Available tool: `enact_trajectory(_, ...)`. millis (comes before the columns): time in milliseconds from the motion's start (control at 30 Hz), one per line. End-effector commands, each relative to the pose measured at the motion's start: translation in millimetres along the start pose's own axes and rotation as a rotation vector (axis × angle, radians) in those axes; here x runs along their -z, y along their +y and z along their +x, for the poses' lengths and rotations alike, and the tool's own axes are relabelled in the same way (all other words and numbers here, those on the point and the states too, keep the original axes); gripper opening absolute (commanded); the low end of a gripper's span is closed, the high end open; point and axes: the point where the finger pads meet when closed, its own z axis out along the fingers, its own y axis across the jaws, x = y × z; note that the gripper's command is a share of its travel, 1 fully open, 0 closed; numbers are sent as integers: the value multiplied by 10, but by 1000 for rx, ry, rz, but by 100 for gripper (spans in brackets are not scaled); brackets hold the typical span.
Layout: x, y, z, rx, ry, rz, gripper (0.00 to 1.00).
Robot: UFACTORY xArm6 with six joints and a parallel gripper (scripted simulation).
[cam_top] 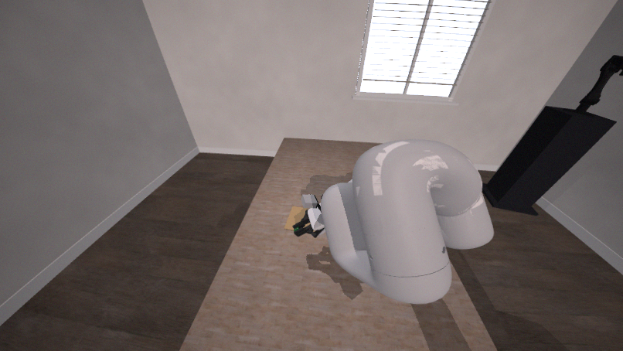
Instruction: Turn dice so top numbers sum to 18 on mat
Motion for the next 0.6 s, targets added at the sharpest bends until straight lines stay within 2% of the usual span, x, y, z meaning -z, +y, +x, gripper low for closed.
enact_trajectory(0, -38, 2, -73, 0, 2, -1, 15)
enact_trajectory(133, -66, 2, -125, 0, 2, -1, 15)
enact_trajectory(567, -287, 2, -540, 0, 2, -1, 15)
